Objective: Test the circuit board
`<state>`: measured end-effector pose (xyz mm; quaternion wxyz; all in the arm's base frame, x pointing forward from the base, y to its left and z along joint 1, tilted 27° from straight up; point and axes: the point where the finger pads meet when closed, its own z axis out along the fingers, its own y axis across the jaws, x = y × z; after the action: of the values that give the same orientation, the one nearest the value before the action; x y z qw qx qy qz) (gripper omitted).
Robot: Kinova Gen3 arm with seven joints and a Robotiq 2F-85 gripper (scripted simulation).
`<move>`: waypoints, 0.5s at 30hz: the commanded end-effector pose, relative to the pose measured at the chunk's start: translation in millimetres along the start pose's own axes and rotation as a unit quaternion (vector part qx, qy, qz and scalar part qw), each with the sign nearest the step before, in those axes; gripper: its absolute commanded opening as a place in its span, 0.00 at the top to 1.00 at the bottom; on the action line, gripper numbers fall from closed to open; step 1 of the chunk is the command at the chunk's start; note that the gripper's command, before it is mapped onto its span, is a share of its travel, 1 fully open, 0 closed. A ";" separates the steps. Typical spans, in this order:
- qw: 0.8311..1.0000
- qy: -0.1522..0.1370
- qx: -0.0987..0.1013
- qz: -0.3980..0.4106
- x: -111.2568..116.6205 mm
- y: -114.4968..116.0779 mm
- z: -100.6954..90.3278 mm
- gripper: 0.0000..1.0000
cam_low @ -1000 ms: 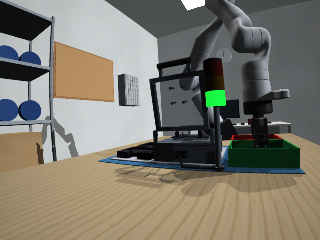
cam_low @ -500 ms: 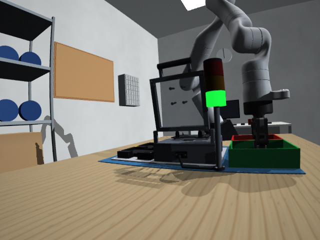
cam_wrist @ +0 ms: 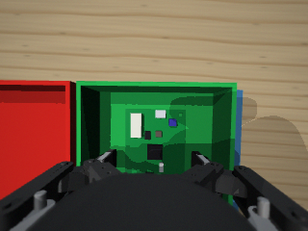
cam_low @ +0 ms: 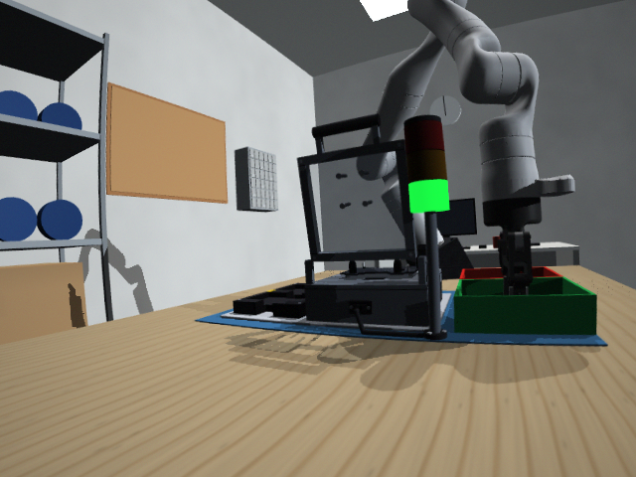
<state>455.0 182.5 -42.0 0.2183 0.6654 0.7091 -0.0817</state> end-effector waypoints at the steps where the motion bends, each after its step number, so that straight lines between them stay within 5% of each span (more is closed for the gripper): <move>1: 1.000 0.003 -0.002 0.000 2.1 1.4 -6.1 0.00; 6: 1.000 0.003 -0.002 0.000 2.0 1.3 -23.7 0.00; 15: 1.000 0.003 -0.002 0.000 1.7 1.0 -85.2 0.00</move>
<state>440.1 199.3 15.6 0.2206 0.6686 0.7039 -0.0934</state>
